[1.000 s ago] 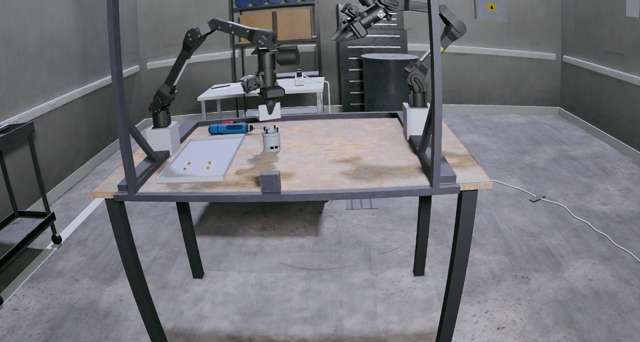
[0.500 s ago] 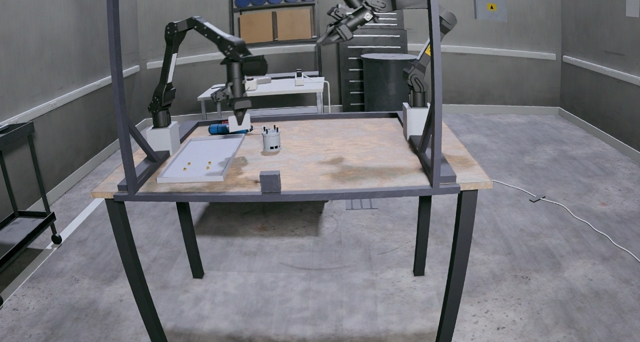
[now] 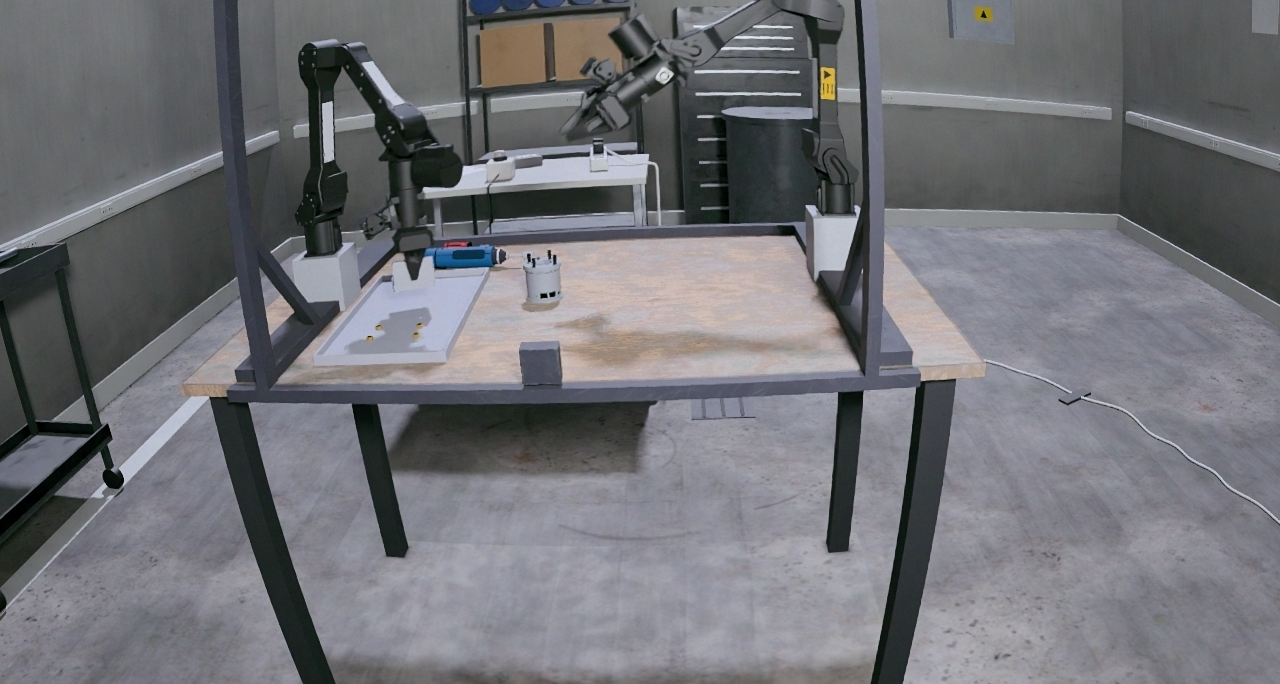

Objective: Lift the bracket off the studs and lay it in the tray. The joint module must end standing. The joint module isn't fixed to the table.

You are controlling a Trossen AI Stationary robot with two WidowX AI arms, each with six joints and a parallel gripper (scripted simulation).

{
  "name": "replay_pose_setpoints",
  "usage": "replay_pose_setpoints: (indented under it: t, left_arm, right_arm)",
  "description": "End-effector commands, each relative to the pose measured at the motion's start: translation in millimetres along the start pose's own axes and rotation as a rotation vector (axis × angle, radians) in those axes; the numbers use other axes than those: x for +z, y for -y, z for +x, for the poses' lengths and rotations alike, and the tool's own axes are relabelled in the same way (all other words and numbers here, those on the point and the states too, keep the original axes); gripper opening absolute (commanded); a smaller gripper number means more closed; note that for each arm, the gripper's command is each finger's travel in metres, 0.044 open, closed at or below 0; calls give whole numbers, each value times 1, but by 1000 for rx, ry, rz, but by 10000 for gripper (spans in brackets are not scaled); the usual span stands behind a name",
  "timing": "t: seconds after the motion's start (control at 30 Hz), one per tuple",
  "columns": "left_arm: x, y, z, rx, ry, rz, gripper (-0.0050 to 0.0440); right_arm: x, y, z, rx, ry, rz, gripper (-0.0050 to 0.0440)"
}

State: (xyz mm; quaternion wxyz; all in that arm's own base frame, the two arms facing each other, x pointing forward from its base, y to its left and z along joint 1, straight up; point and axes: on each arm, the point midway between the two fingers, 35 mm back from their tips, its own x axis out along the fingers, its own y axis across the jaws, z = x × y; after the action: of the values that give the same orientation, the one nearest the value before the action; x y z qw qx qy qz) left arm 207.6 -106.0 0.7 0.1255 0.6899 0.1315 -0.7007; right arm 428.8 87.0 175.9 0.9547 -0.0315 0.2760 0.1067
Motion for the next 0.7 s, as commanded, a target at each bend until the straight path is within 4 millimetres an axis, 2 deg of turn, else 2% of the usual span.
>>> replay_pose_setpoints:
  t: [0.0,0.1,0.23,0.47,0.67]
  left_arm:
    - [6,0,-3,35,-28,-3,-50]
    - [13,4,1,33,-25,-2,-50]
    - [15,5,3,29,-22,15,-50]
    - [14,6,3,23,-34,221,-50]
    - [13,6,2,22,-39,325,-50]
  right_arm:
    - [15,-2,15,2,39,1,440]
    - [12,-3,27,3,39,1,440]
    - [8,-3,33,3,31,1,440]
    - [6,-3,34,3,25,1,440]
    - [7,-3,30,4,30,-2,440]
